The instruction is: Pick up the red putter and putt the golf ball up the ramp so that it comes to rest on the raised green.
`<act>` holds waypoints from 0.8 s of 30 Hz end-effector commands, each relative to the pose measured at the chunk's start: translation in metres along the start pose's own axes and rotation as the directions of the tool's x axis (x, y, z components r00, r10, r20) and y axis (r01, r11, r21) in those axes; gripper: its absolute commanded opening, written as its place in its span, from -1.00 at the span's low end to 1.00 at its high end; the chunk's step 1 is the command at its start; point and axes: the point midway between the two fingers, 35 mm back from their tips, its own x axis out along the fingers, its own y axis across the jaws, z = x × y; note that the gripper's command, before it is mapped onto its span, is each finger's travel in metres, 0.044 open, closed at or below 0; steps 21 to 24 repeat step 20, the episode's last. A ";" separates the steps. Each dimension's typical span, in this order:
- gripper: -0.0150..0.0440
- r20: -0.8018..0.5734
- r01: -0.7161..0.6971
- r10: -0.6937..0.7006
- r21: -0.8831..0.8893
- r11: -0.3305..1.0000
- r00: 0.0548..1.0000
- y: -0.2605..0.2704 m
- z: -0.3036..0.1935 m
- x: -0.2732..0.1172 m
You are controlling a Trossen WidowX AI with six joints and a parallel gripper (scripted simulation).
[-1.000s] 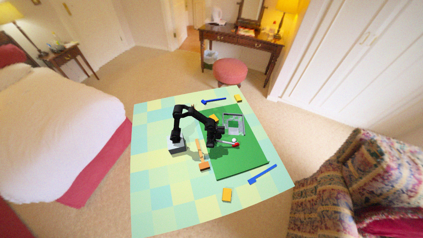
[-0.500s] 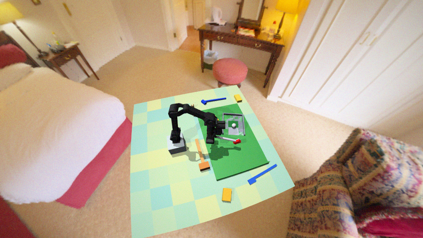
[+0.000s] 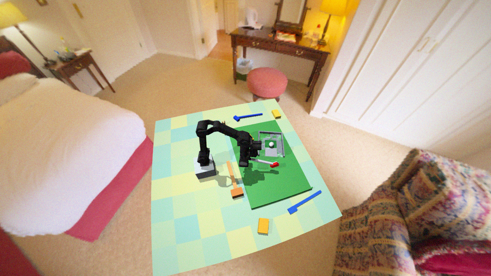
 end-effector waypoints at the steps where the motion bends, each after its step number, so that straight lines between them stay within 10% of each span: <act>1: -0.49 0.005 0.000 0.000 0.000 1.000 1.000 0.000 0.001 -0.001; 24: -0.49 0.005 0.000 0.000 0.000 1.000 1.000 0.000 0.001 -0.001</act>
